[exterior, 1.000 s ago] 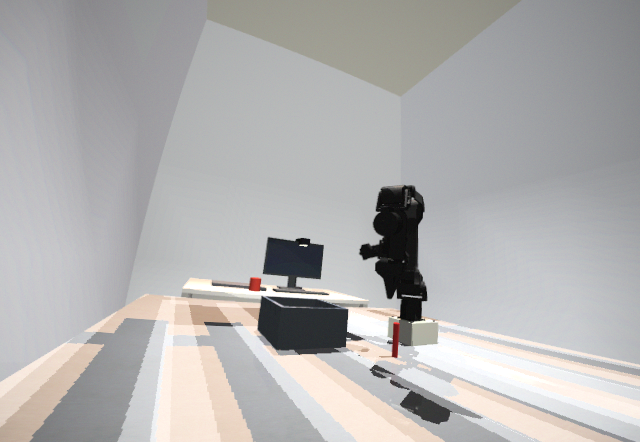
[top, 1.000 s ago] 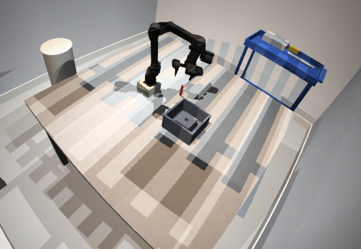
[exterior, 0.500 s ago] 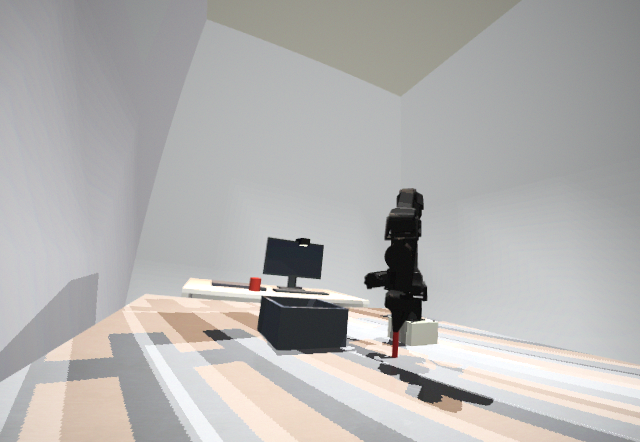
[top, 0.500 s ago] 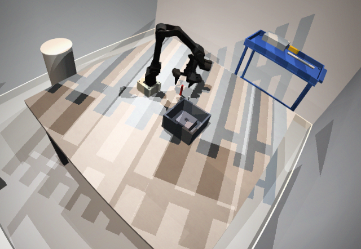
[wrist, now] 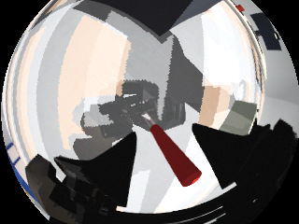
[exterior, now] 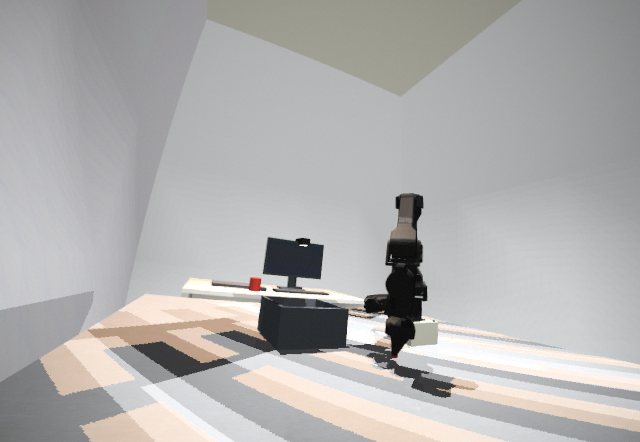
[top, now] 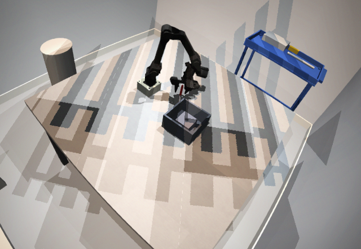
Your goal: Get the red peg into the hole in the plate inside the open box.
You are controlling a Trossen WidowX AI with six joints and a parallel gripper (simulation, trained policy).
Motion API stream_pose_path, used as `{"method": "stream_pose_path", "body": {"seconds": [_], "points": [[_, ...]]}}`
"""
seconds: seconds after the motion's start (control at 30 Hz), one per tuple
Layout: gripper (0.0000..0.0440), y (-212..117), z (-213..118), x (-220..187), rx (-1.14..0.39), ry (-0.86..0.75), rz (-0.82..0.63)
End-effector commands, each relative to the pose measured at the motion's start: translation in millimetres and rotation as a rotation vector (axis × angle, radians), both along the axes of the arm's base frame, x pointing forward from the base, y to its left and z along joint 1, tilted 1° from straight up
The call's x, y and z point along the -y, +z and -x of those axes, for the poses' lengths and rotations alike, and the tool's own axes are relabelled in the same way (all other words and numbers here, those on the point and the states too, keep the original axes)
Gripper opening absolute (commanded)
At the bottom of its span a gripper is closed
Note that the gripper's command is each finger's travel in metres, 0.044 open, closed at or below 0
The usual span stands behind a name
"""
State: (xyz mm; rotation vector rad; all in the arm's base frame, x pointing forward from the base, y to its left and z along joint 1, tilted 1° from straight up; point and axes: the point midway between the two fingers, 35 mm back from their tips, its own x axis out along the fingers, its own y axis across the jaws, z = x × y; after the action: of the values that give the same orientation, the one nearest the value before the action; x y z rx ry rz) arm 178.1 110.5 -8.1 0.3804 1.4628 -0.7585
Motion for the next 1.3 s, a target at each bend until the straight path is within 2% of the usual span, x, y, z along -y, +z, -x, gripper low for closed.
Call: {"method": "stream_pose_path", "body": {"seconds": [0.0,0.27,0.33,0.87,1.1,1.27], "points": [[0.0240,-9,4,4,-0.019,0.004,0.012],[0.0032,-14,9,7,-0.068,0.007,0.039],[0.0000,-14,10,8,-0.081,0.008,0.050],[0.0000,58,-24,24,0.028,0.035,0.117],[0.0000,93,-44,34,0.093,-0.012,0.131],[0.0000,107,-57,49,0.133,-0.071,0.144]]}}
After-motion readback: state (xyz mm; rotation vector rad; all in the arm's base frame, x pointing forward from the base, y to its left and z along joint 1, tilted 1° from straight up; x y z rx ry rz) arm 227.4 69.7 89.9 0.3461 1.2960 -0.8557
